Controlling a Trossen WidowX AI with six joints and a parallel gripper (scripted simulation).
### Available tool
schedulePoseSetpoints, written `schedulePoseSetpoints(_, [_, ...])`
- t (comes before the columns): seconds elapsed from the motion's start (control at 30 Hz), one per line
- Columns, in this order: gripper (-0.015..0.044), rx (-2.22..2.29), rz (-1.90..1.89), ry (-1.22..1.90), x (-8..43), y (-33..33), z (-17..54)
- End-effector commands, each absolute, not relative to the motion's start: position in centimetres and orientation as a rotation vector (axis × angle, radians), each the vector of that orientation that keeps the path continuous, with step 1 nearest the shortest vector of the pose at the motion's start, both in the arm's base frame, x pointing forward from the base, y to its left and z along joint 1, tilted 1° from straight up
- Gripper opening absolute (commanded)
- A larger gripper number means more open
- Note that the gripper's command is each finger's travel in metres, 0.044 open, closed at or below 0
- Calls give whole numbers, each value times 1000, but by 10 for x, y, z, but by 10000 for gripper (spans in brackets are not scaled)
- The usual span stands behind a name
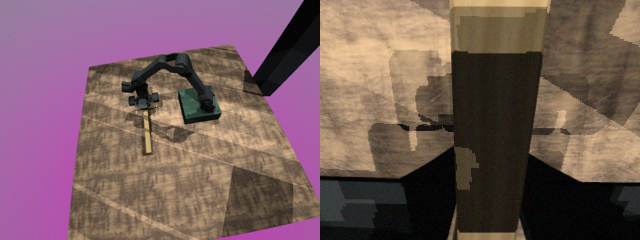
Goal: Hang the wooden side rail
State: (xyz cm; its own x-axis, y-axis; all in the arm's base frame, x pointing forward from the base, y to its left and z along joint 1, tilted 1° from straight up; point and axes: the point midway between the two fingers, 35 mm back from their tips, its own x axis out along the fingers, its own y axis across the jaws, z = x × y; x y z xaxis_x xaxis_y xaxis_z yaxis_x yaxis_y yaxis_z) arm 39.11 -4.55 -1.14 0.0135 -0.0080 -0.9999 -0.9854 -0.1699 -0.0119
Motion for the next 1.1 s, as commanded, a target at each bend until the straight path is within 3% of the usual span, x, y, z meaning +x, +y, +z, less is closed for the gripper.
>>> schedulePoseSetpoints(0.0, [236, -1347, 1319, 1121, 391, -46, -11])
schedulePoseSetpoints(0.27, [440, -1351, 1315, 1121, 391, -45, 13])
schedulePoseSetpoints(1.07, [440, -1353, 1328, 1121, 385, -17, 25])
